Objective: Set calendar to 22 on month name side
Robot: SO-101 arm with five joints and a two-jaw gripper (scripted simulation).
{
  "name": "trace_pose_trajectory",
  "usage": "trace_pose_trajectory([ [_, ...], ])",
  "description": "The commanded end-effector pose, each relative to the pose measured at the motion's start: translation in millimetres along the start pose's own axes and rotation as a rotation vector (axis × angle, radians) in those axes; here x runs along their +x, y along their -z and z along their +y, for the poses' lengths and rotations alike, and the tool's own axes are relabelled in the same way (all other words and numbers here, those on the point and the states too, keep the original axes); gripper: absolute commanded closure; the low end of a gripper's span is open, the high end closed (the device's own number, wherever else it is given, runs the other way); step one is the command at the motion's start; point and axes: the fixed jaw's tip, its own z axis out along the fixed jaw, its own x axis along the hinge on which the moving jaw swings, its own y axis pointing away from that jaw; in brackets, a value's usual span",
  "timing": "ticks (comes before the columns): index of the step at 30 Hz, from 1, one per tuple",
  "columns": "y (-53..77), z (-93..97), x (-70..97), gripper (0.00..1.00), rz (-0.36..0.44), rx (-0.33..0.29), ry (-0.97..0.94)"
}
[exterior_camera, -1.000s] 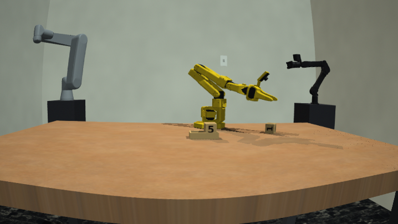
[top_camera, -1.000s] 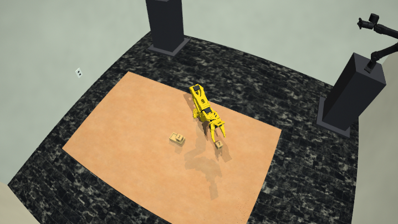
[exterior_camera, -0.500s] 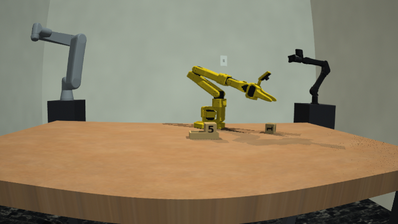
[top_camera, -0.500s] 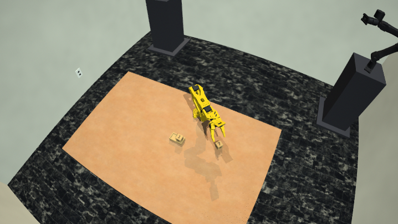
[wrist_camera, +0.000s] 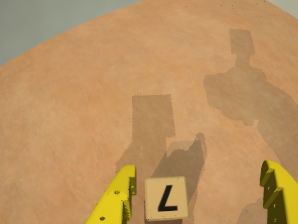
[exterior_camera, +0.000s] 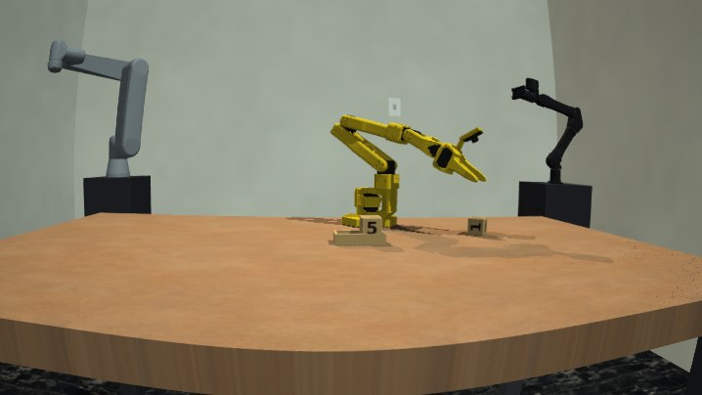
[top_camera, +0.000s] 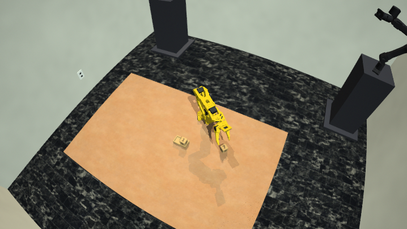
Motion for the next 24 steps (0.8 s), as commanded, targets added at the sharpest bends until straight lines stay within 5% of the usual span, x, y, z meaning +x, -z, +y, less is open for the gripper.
trace_pose_trajectory([
  [1, -3.3, 1.6, 4.2, 0.65, 0.207, 0.005, -0.001],
  [12, -6.9, 1.2, 19.7, 0.65, 0.369, 0.011, -0.001],
  [24, -11.6, 1.9, 37.5, 0.65, 0.646, 0.018, 0.000],
])
